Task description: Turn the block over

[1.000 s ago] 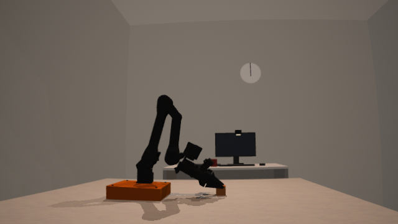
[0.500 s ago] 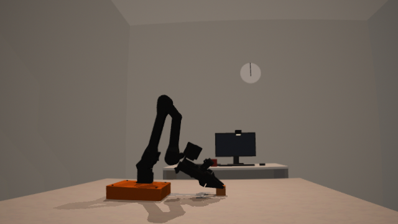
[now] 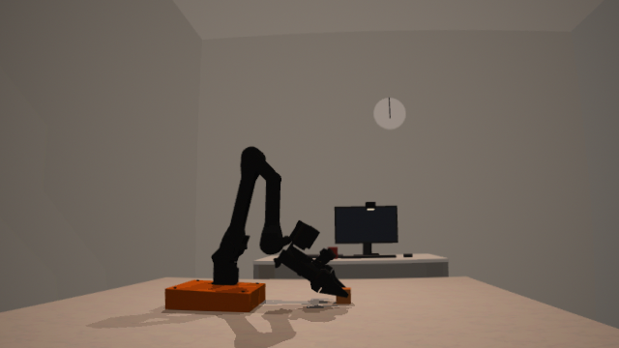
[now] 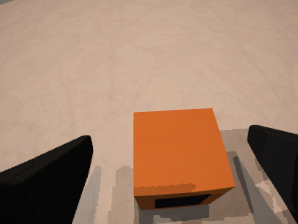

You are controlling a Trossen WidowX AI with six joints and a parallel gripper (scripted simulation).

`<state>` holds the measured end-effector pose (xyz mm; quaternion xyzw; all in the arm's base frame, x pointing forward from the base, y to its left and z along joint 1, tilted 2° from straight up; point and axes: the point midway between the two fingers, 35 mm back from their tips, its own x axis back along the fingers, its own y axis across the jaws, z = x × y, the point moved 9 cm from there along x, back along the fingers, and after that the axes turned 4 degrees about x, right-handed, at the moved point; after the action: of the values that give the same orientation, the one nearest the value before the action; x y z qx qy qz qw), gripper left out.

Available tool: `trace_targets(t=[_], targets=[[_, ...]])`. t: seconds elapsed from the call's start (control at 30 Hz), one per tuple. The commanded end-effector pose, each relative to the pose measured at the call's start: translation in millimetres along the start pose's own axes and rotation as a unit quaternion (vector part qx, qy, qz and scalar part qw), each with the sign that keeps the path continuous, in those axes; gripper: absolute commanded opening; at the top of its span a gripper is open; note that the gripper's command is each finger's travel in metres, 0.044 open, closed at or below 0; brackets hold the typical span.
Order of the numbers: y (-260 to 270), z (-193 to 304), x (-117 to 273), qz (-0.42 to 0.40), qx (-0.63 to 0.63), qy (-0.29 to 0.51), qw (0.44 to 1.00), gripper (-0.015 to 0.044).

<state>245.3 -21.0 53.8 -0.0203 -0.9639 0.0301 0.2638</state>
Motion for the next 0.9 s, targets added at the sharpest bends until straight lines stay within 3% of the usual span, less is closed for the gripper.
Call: trace_targets(t=[0.0,0.17,0.43,0.87], targets=[[-2,-21,-6,-0.003,0.0,0.036,0.999,0.044],[-4,-53,3,-0.009,0.0,0.12,0.993,0.044],[-6,-94,49,-0.016,0.001,0.224,0.975,0.044],[-6,-95,52,-0.017,0.001,0.229,0.973,0.044]])
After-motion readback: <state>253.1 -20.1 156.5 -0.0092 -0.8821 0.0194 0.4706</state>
